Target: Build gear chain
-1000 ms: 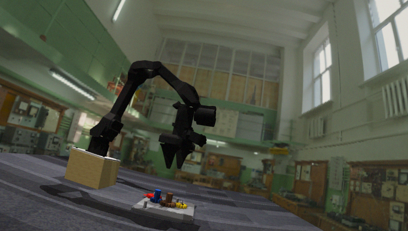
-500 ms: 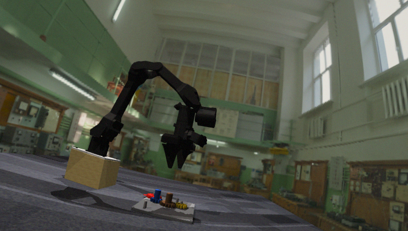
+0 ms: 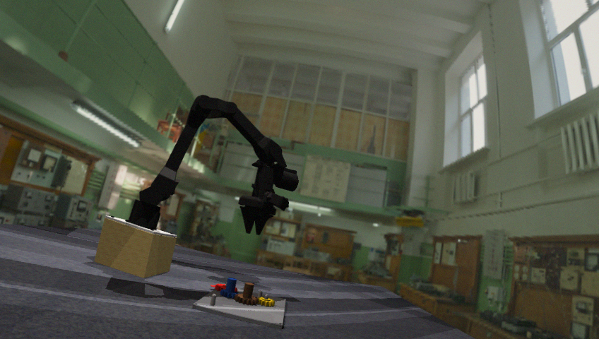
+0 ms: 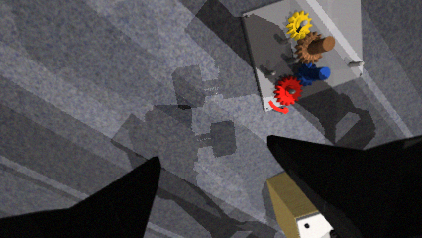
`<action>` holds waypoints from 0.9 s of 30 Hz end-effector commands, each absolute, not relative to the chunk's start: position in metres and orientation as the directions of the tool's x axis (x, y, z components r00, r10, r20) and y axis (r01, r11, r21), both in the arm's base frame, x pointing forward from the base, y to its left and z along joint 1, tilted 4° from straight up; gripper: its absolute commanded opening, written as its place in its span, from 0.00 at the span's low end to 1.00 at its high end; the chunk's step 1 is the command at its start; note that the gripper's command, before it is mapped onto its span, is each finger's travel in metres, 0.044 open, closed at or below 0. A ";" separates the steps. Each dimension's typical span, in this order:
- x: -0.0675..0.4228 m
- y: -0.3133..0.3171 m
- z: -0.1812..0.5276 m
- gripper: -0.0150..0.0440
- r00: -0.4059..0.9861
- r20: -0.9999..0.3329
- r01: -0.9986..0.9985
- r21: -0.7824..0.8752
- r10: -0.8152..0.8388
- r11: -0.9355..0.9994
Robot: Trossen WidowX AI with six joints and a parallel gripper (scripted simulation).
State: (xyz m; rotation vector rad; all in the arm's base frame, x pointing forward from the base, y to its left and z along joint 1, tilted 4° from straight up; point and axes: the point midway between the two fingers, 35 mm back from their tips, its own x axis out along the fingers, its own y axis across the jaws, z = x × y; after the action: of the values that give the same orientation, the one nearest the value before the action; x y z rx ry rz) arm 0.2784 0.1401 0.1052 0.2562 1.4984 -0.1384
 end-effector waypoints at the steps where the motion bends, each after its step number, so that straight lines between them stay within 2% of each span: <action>1: 0.248 0.185 0.117 1.00 0.071 -0.995 0.276 0.092 0.075 0.957; 6: 0.213 0.221 0.126 1.00 0.063 -0.995 0.300 0.098 0.083 0.949; 27: 0.213 0.221 0.126 1.00 0.063 -0.995 0.300 0.098 0.083 0.949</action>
State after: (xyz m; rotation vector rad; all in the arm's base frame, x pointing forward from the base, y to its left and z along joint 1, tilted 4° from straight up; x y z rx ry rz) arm 0.2130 0.2208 0.1257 0.3074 1.5068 -0.1621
